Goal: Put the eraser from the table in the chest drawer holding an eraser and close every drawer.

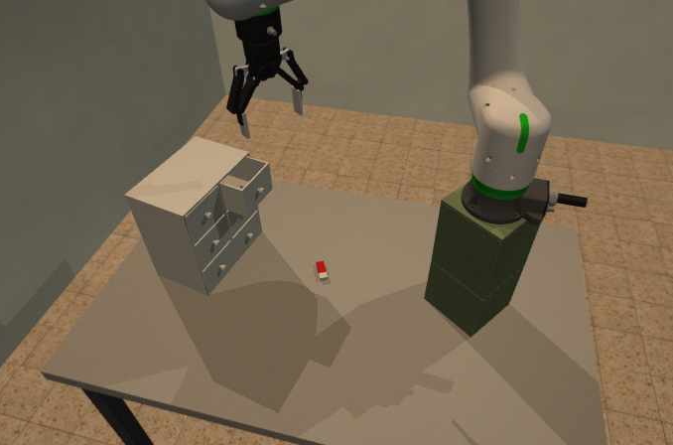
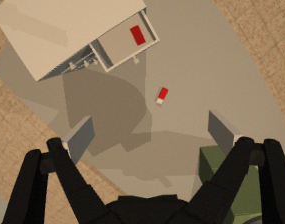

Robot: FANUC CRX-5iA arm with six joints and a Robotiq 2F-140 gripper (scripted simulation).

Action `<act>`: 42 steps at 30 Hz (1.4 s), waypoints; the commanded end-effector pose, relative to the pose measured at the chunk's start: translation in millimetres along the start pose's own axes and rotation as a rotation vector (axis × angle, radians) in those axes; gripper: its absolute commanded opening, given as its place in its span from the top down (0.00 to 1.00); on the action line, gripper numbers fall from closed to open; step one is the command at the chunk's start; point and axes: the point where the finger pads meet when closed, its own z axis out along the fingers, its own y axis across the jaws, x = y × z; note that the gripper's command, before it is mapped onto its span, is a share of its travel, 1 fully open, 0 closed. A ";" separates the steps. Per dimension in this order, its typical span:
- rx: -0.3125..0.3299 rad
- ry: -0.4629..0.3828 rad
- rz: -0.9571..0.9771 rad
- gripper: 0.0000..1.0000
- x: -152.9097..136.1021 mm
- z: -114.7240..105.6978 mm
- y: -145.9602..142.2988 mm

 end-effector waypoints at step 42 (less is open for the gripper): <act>-0.066 -0.020 1.108 0.00 33.0 35.7 -17.1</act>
